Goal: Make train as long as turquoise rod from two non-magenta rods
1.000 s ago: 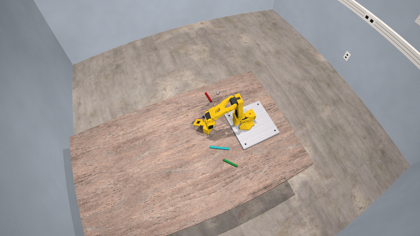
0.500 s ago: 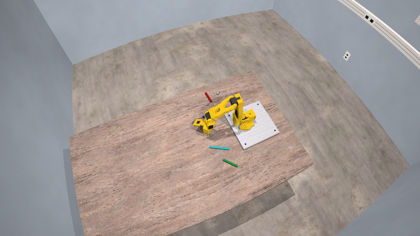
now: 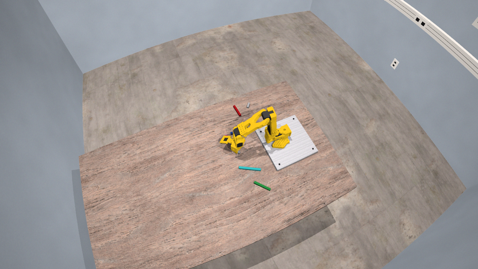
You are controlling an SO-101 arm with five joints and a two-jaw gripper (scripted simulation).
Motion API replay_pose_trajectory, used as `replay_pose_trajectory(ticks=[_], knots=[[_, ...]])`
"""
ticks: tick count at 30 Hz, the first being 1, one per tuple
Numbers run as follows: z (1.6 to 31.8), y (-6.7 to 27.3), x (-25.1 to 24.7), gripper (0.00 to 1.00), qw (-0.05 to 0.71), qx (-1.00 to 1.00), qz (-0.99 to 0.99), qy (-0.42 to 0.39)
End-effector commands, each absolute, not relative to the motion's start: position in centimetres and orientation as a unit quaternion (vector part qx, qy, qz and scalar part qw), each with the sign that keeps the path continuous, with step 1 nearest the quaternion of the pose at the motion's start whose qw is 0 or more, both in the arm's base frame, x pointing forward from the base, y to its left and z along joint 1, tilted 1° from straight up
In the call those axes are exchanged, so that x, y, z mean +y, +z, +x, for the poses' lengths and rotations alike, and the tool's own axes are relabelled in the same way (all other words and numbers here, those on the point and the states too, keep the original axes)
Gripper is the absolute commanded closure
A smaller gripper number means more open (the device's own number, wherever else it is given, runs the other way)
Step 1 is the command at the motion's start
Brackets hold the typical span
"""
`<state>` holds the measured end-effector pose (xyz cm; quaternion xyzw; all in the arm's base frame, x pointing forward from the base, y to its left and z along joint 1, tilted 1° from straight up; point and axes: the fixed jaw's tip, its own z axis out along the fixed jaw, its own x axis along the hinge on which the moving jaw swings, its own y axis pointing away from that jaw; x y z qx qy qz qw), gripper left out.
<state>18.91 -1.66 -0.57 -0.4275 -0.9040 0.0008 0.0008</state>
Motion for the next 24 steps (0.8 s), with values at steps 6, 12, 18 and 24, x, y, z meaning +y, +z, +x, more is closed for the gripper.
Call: replay_pose_trajectory(ticks=[6, 12, 18, 24], knots=[[18.43, -1.01, -1.52, 0.92, 0.013, -0.906, -0.424, 0.004], [18.43, -1.01, -1.52, 0.9, 0.013, -0.906, -0.424, 0.004], [18.43, -1.01, -1.52, 0.86, 0.013, -0.906, -0.424, 0.004], [18.43, -1.01, -1.52, 0.83, 0.013, -0.906, -0.424, 0.004]])
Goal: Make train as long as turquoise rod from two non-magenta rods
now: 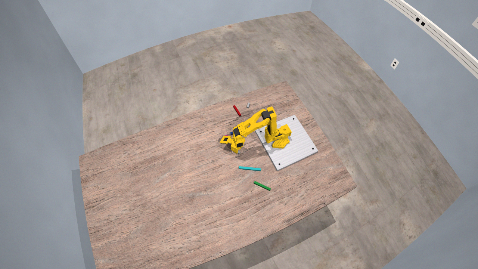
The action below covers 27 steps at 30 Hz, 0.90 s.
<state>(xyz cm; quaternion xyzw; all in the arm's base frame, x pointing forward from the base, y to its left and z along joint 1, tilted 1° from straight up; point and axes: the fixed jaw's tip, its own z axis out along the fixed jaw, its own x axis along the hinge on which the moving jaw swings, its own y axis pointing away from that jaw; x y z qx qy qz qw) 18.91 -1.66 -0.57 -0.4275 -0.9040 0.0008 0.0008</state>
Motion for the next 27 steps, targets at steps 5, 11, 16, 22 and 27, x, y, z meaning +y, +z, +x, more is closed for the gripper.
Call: replay_pose_trajectory(ticks=[5, 11, 16, 22, 27], knots=[[18.43, -1.01, -1.52, 0.83, 0.013, -0.906, -0.424, 0.004], [18.51, -0.97, -1.46, 0.83, 0.013, -0.906, -0.424, 0.004], [18.86, -0.81, -1.19, 0.83, 0.013, -0.906, -0.424, 0.005], [19.05, -0.73, -1.03, 0.83, 0.013, -0.906, -0.424, 0.005], [19.06, -0.72, -1.02, 0.83, 0.013, -0.906, -0.424, 0.005]])
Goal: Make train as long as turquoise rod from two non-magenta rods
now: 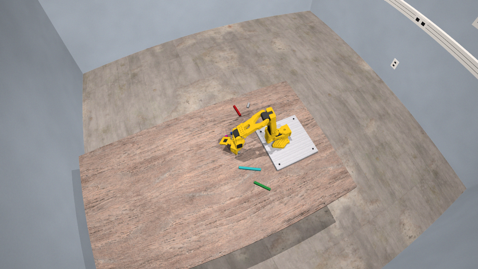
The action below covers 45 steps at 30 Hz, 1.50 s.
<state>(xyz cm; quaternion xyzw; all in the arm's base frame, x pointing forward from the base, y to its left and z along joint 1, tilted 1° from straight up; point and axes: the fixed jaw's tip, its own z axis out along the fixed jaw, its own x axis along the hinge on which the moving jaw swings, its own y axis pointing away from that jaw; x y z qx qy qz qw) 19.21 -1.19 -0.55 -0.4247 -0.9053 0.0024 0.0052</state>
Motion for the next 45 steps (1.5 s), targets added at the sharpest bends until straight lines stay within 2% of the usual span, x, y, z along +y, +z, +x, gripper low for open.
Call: replay_pose_trajectory(ticks=[1, 20, 45], knots=[[19.1, -0.7, -1.0, 0.83, 0.013, -0.906, -0.424, 0.005], [19.1, -0.6, -1.0, 0.83, 0.013, -0.906, -0.424, 0.005], [19.1, 1.3, -1.0, 0.83, 0.013, -0.906, -0.424, 0.005]])
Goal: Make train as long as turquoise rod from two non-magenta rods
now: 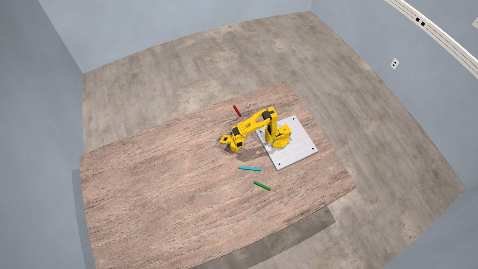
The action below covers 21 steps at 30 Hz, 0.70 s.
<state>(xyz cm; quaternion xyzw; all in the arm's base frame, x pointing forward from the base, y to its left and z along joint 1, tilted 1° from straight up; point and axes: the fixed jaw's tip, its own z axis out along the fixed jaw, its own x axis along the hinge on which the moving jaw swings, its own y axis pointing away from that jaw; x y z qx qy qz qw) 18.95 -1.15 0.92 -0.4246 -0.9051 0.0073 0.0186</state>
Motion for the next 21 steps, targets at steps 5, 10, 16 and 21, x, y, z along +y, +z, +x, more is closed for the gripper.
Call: replay_pose_trajectory(ticks=[5, 10, 16, 21], knots=[[19.1, 1.3, -1.0, 0.83, 0.013, -0.906, -0.424, 0.005], [19.2, 1.5, -1.0, 0.83, 0.013, -0.906, -0.424, 0.005], [19.2, 2.4, -1.0, 0.83, 0.013, -0.906, -0.424, 0.005], [19.3, 2.9, -1.0, 0.83, 0.013, -0.906, -0.424, 0.005]])
